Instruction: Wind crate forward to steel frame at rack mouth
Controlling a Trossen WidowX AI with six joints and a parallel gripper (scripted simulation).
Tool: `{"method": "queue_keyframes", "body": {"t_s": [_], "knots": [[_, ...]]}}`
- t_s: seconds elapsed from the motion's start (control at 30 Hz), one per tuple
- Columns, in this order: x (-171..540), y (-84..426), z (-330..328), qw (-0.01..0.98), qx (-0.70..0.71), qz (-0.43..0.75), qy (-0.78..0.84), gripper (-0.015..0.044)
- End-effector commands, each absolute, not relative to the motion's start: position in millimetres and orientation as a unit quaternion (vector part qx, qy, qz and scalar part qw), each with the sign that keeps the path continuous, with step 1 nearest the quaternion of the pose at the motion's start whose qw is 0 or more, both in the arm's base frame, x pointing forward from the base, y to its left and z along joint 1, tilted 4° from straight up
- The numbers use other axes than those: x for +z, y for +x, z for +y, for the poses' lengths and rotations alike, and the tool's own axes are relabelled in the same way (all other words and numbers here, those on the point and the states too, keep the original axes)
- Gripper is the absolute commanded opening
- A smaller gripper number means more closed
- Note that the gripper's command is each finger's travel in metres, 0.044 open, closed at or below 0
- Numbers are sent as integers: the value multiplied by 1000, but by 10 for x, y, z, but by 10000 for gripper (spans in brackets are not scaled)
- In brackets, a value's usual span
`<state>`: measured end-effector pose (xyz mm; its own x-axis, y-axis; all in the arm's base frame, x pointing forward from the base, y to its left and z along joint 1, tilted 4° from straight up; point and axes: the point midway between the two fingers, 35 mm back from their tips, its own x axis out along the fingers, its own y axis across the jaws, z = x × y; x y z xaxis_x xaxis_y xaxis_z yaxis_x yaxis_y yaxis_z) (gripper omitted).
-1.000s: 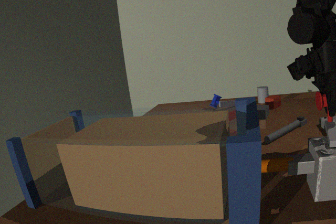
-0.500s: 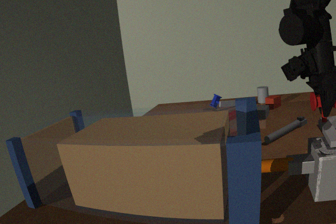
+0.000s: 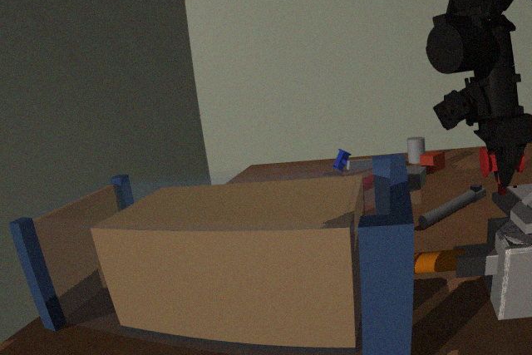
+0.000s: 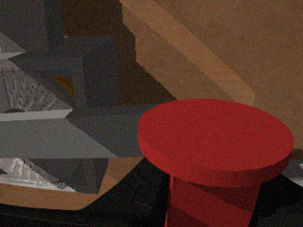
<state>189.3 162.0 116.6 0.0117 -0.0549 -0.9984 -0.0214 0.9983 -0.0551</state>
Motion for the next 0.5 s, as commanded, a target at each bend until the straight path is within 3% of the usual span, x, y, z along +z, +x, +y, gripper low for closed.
{"method": "queue_keyframes", "body": {"t_s": [0.0,0.47], "knots": [[1166,2047,1654,722,-13,691,-23,0],[1171,2180,1704,723,-13,691,-22,0]]}}
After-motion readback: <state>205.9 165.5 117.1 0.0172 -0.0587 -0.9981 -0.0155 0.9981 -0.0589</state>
